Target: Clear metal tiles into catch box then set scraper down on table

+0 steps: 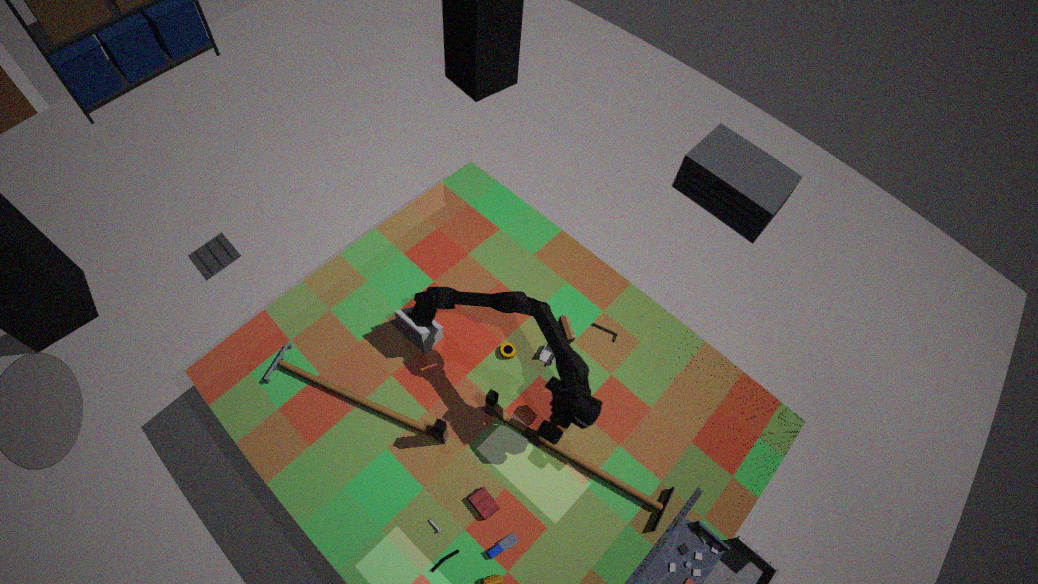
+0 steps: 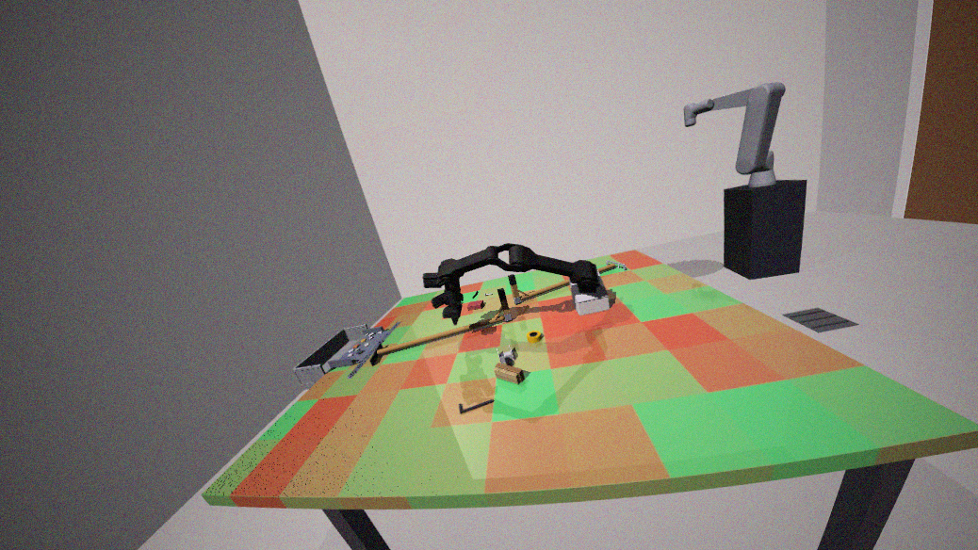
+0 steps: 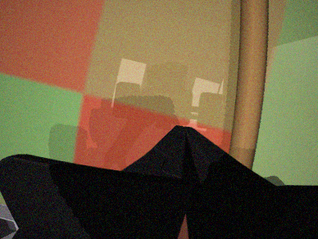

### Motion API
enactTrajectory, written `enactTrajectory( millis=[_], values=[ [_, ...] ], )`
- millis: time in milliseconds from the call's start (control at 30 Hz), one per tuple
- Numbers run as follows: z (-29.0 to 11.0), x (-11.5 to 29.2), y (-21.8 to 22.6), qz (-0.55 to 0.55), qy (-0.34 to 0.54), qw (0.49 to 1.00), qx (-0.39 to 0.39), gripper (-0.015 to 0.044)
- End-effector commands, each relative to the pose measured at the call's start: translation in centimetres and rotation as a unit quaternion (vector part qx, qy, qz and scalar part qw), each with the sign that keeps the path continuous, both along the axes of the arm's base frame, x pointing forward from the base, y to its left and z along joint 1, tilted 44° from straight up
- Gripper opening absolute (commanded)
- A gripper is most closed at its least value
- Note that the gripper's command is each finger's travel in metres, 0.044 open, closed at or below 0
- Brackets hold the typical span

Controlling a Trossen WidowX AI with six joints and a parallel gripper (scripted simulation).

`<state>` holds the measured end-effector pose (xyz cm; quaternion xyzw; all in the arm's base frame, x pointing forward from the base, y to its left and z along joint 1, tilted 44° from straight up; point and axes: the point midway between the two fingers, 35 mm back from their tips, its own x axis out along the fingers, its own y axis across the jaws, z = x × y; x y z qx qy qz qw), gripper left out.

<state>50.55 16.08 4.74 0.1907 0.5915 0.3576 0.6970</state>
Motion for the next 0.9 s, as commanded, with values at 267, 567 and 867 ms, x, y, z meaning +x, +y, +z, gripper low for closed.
enactTrajectory(
  millis=[267, 567, 867],
  values=[
    [-2.1, -0.5, 1.9, 0.001, 0.001, 1.0, -0.001, 0.0],
    [-3.4, -1.0, 3.2, 0.003, -0.001, 1.0, 0.0, 0.0],
    [-4.6, -1.5, 4.4, 0.004, -0.003, 1.0, 0.001, 0.0]
  ],
)
